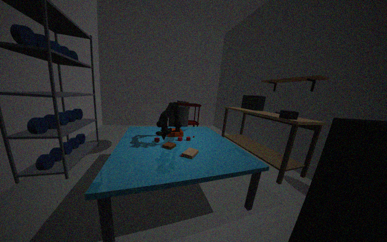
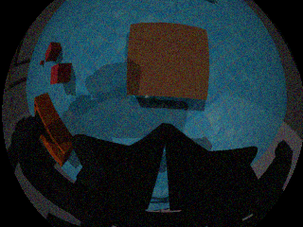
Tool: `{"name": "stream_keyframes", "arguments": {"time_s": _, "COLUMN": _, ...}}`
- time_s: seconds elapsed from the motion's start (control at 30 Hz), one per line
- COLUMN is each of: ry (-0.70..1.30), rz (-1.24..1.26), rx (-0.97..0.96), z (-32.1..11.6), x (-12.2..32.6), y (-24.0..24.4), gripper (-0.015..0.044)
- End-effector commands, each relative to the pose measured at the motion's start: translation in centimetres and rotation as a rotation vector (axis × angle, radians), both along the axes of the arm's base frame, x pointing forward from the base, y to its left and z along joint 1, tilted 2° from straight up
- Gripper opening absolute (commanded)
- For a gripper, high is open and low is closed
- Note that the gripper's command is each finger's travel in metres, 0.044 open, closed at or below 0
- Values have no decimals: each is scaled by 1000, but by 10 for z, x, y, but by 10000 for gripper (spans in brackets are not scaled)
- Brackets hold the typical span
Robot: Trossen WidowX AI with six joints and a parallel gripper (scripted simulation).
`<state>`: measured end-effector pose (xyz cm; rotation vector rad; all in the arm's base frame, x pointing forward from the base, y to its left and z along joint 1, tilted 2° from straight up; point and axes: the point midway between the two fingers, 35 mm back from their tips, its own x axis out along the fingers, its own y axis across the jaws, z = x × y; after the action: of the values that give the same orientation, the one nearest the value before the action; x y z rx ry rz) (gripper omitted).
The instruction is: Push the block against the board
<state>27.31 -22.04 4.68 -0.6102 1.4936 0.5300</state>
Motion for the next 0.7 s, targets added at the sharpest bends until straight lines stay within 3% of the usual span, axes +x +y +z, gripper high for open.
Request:
{"name": "stream_keyframes", "arguments": {"time_s": 0.0, "ry": 9, "rz": 47, "rx": 0, "z": -1, "x": -1, "y": -5, "gripper": 0}}
{"name": "stream_keyframes", "arguments": {"time_s": 0.1, "ry": 9, "rz": 47, "rx": 0, "z": -4, "x": -1, "y": -5, "gripper": 0}}
{"name": "stream_keyframes", "arguments": {"time_s": 0.27, "ry": 9, "rz": 47, "rx": 0, "z": -56, "x": -1, "y": -7, "gripper": 0}}
{"name": "stream_keyframes", "arguments": {"time_s": 0.67, "ry": 8, "rz": 47, "rx": 0, "z": -56, "x": 7, "y": -3, "gripper": 0}}
